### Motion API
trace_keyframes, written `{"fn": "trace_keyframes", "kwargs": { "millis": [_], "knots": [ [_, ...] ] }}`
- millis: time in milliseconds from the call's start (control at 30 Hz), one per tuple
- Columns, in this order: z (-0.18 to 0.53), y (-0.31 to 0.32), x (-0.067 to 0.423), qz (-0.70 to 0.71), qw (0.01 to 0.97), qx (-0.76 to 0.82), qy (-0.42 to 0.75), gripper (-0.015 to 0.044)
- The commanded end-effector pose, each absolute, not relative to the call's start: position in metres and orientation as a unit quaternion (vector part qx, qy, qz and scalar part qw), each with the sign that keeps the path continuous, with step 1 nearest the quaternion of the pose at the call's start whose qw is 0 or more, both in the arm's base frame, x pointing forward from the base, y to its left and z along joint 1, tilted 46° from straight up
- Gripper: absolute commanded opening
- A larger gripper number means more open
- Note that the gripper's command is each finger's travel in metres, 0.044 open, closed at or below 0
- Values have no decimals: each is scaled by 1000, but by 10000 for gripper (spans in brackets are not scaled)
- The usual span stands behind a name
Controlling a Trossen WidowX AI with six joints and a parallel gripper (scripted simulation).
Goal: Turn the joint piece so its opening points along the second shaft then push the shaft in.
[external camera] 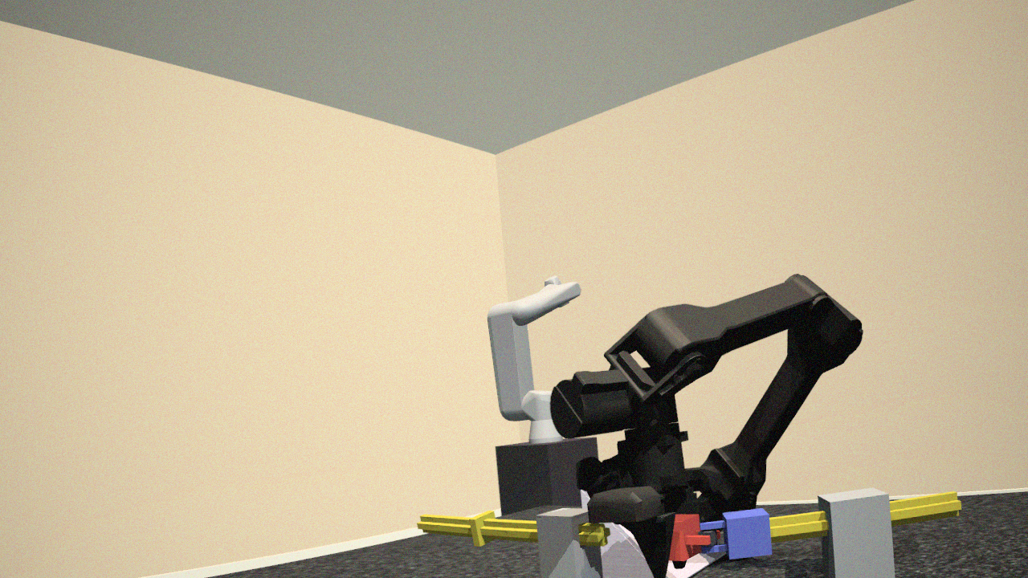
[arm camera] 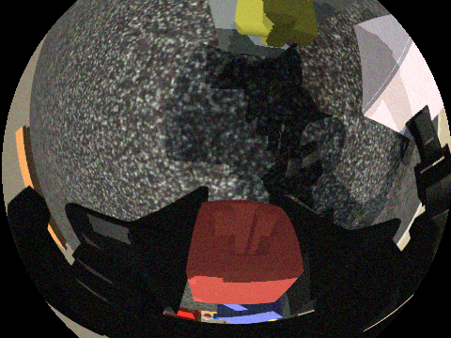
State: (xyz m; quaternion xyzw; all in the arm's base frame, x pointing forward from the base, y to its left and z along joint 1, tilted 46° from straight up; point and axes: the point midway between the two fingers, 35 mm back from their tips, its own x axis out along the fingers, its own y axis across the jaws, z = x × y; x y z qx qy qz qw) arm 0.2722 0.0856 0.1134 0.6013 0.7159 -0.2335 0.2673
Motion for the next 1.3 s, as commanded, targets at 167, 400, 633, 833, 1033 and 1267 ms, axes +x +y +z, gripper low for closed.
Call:
{"fn": "trace_keyframes", "kwargs": {
  "millis": [167, 400, 633, 833, 1033, 1267],
  "knots": [
    [113, 86, 272, -233, 267, 601, 716, 53],
    [113, 86, 272, -233, 267, 601, 716, 173],
    [113, 86, 272, -233, 267, 601, 716, 357],
    [113, 86, 272, -233, 267, 601, 716, 440],
    [113, 86, 272, -233, 267, 601, 716, 440],
    [115, 84, 272, -240, 275, 598, 714, 440]
  ]
}}
